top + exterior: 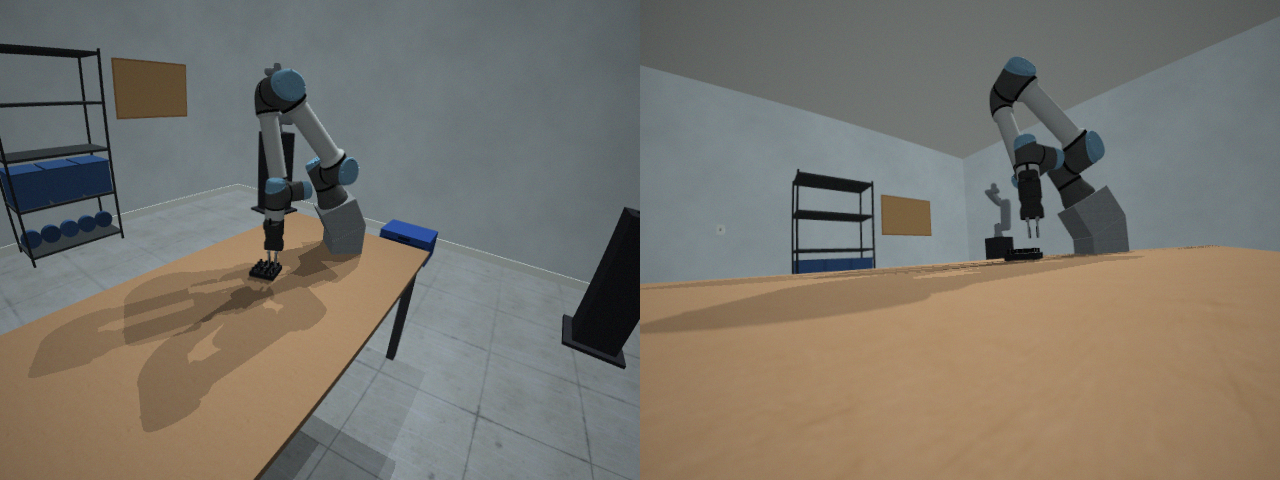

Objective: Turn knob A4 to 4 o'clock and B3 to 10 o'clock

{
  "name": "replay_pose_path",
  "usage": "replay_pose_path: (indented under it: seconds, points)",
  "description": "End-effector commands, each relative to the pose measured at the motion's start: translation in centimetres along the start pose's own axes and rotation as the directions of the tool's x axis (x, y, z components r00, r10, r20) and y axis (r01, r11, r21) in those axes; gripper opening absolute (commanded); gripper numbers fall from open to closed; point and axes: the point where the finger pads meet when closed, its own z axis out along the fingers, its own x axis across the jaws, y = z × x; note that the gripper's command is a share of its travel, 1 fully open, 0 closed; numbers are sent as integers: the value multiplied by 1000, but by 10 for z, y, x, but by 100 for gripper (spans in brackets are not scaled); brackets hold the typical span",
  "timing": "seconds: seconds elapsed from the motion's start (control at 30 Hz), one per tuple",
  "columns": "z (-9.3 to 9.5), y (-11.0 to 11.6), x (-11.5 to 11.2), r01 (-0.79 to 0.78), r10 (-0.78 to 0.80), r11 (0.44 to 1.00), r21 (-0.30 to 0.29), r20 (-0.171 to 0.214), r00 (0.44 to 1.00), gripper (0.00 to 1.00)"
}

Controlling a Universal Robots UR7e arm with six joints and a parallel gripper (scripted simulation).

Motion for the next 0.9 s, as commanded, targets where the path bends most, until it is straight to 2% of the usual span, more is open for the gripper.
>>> replay_pose_path:
  seconds: [0.0,0.17,0.33,0.4,0.63,0.87]
  points:
    - [-1,-2,-2,96,-96,995,2,0,995,46]
    - [-1,-3,-5,235,-235,972,2,0,972,46]
    - [-2,-4,-8,392,-392,920,2,-1,920,46]
    - [-2,-4,-8,392,-392,920,2,-1,920,46]
    - [-3,-5,-12,605,-605,796,2,-1,796,46]
    - [-5,-5,-15,768,-768,640,1,-1,640,46]
